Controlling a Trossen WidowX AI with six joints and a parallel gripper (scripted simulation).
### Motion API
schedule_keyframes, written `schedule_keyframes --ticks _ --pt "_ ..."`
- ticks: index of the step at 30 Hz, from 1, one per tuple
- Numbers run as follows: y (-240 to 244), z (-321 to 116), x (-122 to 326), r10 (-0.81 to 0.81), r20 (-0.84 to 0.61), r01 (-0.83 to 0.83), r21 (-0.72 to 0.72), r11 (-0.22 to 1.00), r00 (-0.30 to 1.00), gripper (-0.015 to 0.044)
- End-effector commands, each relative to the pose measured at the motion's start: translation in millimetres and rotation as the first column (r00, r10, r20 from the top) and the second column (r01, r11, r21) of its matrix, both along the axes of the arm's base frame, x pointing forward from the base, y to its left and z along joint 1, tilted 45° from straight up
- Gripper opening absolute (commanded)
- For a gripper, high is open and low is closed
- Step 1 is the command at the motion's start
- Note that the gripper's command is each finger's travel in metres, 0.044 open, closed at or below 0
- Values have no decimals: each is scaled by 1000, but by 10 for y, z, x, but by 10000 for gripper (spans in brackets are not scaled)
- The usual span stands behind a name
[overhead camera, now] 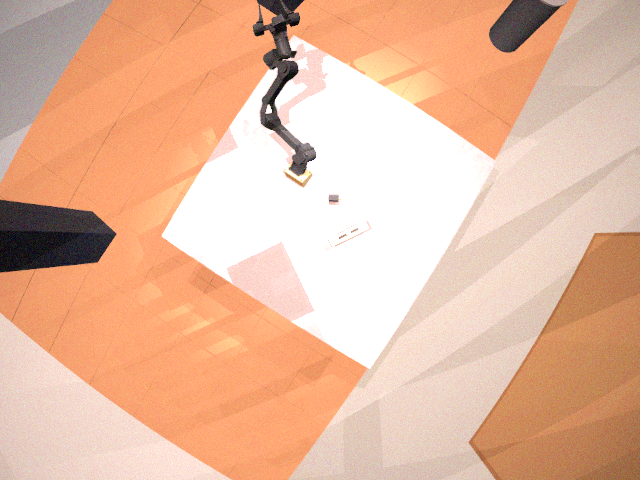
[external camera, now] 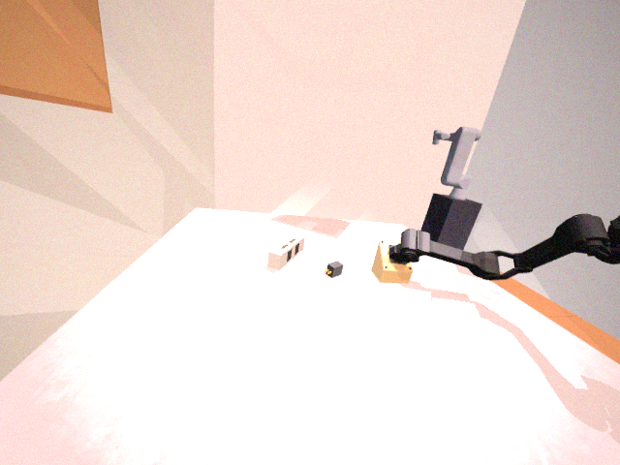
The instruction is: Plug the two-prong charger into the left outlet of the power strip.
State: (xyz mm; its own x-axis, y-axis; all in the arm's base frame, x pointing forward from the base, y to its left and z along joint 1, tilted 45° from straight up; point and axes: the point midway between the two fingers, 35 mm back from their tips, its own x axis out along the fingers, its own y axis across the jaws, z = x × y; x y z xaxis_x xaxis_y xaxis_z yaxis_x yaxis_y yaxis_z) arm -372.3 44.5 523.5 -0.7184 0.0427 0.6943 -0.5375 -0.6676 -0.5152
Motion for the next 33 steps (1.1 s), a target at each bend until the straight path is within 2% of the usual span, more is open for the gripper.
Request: schedule_keyframes --ticks 1,2,9,16,25,33 --pt "4 5 10 -4 -2 4 4 1000 1000 426" --pt "15 18 39 -16 -10 16 15 1000 1000 440" --pt "55 350 554 -165 -170 187 125 974 971 440" --pt "14 730 1237 -300 -378 379 156 912 876 440" --pt "-134 1049 2225 -414 -620 588 94 804 666 440" --pt "-279 1142 3129 -490 -767 726 -48 687 413 440"
